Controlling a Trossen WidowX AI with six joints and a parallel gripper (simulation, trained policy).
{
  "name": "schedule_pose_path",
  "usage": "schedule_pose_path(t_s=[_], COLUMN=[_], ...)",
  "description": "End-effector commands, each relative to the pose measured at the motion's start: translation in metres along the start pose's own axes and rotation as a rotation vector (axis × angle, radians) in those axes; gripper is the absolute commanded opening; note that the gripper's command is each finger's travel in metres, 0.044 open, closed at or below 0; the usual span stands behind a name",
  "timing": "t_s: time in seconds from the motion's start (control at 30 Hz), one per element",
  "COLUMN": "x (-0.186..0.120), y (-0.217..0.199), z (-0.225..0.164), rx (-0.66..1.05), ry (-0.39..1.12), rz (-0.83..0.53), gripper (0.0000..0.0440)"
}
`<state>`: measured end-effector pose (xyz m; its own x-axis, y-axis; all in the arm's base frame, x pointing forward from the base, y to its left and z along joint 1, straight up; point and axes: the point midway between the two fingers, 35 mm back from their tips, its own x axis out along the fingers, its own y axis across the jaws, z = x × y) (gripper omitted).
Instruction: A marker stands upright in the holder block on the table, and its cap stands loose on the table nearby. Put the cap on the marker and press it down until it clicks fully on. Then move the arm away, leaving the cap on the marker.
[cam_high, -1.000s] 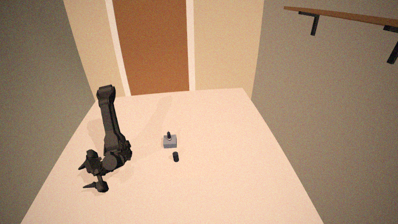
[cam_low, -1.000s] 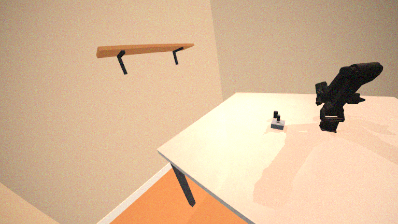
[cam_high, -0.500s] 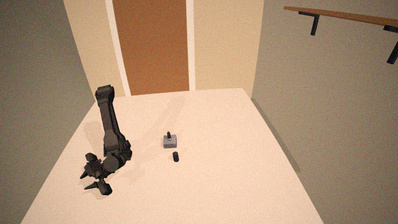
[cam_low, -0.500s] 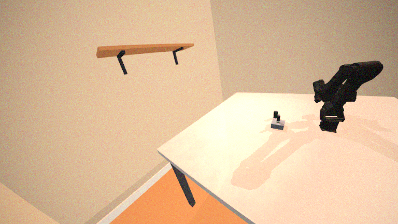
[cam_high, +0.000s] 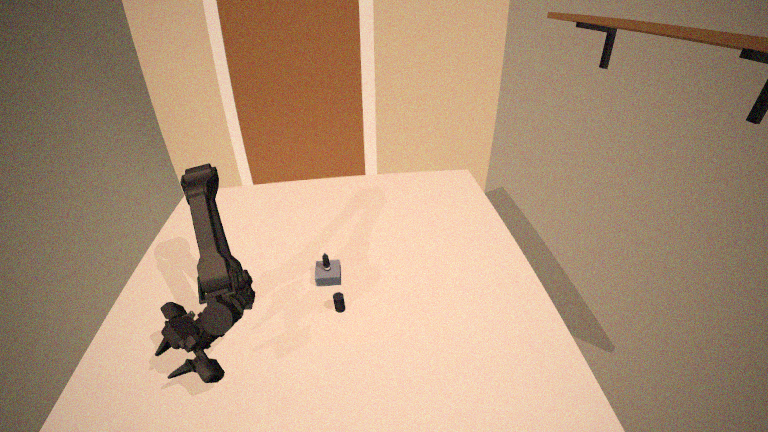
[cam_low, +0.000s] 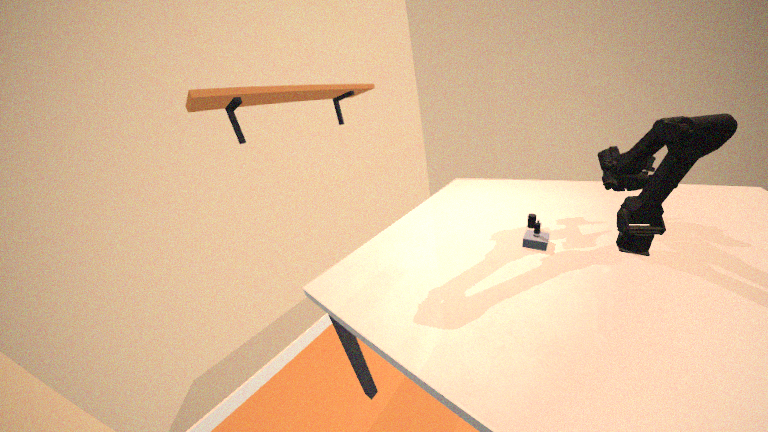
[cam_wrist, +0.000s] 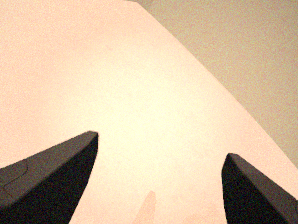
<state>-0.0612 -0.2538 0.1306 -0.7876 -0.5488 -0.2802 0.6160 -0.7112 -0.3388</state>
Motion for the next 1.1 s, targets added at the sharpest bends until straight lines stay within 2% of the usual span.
schedule_pose_path(t_s=[0.0,1.07], x=[-0.002,-0.036], y=[0.007,0.075], z=[0.004,0.034], rx=[0.003,0.034], ry=[0.01,0.133], rz=[0.027,0.277], gripper=[0.0266,0.031])
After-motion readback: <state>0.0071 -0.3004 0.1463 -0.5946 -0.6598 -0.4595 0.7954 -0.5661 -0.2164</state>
